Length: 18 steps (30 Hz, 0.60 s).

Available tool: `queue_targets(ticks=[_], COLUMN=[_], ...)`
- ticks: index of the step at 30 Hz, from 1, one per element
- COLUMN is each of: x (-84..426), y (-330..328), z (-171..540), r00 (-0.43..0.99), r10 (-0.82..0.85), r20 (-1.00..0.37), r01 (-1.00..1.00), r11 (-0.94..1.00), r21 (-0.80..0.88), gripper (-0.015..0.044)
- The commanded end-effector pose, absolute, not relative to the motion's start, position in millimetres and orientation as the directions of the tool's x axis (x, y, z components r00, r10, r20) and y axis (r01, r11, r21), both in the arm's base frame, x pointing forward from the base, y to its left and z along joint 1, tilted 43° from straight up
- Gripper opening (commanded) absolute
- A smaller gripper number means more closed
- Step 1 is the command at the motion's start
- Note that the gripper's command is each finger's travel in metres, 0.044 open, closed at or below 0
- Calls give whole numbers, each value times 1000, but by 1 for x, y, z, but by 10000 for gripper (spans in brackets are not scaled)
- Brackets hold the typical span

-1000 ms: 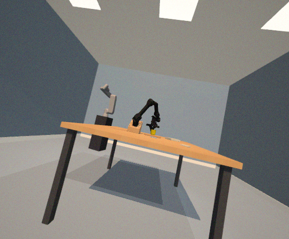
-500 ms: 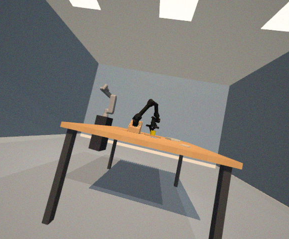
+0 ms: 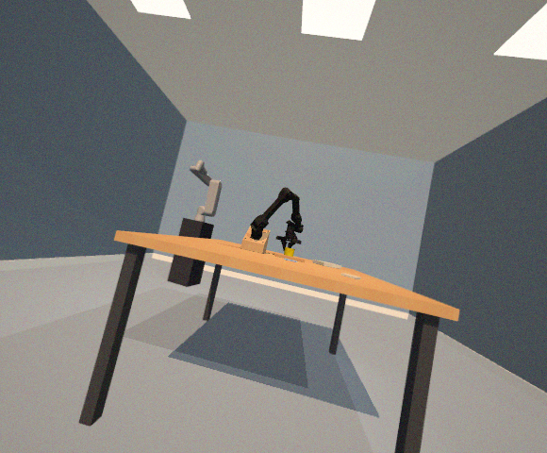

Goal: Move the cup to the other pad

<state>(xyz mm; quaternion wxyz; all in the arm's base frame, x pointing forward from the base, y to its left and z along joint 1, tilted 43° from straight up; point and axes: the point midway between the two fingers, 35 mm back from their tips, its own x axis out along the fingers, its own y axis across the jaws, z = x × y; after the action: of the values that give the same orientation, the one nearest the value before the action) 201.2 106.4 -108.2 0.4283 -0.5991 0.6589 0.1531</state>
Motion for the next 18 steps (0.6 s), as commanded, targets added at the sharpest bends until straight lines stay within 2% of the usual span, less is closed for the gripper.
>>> queue_targets(ticks=[1,18], x=[202,198], y=[108,127], z=[-107,-86], r00=[85,85], r10=[-658,-659], r20=[-749,-747], r01=[-920,-922], r11=[236,232], r21=[-312,-309], gripper=[147,147])
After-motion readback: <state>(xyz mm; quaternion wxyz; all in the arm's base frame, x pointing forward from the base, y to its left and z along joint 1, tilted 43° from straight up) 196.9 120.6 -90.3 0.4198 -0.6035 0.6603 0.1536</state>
